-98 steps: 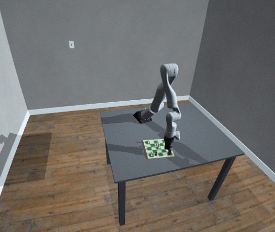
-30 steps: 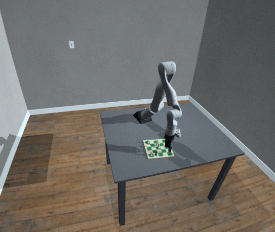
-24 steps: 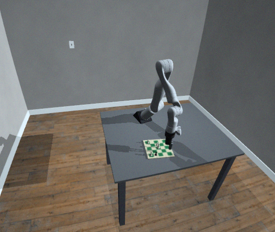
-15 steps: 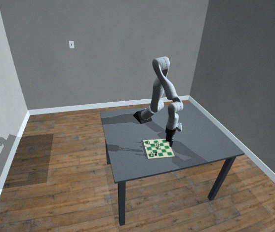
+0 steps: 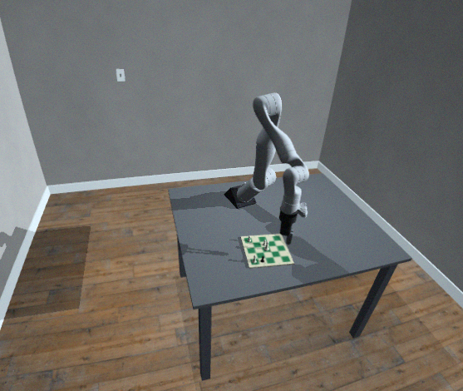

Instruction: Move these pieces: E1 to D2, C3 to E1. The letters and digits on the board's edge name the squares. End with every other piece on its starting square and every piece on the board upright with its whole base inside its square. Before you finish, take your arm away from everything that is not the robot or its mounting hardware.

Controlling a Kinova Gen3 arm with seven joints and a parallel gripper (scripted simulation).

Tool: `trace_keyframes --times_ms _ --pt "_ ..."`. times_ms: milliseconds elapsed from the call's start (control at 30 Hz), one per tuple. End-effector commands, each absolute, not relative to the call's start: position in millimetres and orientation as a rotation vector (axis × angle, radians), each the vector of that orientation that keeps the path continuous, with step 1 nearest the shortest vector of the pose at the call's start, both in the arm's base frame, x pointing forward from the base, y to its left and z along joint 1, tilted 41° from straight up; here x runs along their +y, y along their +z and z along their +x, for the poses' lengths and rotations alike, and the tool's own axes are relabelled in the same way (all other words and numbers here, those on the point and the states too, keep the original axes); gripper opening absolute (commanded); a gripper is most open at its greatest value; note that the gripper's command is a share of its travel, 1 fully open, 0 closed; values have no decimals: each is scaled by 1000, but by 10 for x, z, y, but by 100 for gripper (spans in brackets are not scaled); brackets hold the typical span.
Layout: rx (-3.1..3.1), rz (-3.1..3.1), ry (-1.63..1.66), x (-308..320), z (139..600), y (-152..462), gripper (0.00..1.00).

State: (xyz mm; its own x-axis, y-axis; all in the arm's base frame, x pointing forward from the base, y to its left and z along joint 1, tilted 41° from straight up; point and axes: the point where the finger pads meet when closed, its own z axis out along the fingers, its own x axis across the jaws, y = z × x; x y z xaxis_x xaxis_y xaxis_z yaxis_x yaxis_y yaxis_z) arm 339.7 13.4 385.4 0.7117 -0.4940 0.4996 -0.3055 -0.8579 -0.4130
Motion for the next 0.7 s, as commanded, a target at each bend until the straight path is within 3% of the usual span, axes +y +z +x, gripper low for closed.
trace_keyframes --times_ms 0,667 --pt "629 -2617 -893 131 3396 3863 0" --pt "1135 -2339 -752 -153 3100 3569 0"
